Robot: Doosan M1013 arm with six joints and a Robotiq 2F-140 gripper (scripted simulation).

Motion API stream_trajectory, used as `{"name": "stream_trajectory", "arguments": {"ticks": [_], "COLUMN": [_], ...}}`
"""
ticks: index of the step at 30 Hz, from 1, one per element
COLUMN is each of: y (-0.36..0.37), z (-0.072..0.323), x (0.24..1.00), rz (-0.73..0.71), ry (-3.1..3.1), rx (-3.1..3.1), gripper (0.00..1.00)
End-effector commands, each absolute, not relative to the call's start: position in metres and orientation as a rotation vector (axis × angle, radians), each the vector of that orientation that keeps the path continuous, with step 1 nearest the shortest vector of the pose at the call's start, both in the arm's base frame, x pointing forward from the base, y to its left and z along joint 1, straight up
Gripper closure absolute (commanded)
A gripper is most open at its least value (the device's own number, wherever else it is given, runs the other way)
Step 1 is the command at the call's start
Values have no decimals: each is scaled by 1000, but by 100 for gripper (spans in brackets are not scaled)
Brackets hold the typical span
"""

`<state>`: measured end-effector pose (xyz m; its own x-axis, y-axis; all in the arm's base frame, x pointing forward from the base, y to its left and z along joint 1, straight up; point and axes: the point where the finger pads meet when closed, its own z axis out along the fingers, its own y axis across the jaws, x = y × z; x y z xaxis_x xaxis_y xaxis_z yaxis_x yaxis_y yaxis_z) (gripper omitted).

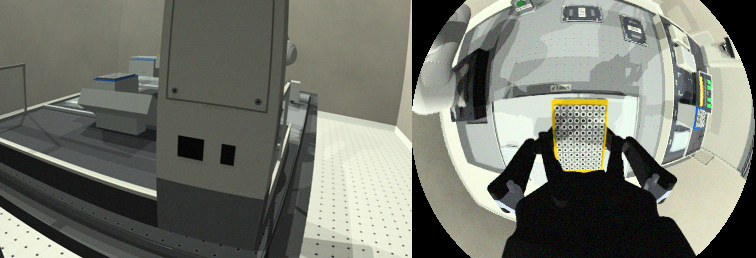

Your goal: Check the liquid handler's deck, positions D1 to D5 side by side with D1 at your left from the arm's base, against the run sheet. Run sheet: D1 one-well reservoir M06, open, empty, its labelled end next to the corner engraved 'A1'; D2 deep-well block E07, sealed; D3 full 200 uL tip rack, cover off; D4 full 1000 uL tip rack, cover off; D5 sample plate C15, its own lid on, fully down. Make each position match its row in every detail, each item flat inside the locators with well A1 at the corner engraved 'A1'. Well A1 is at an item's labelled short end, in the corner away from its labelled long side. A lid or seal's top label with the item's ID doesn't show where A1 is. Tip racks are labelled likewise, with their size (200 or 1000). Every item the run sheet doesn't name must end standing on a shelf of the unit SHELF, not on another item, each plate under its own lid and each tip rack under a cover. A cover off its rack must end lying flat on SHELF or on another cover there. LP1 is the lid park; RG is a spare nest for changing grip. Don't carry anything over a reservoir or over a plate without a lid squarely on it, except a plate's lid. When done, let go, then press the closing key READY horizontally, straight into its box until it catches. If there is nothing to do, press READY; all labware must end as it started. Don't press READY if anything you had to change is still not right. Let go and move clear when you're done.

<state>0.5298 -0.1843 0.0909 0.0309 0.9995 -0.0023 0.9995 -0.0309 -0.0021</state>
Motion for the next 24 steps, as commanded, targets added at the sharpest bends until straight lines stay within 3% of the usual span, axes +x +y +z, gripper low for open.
{"name": "stream_trajectory", "arguments": {"ticks": [1,24], "y": [-184,-184], "z": [95,130], "x": [530,530], "rz": [-4,-4], "ry": [2186,2186], "rx": [2255,2255], "gripper": [90,90]}}
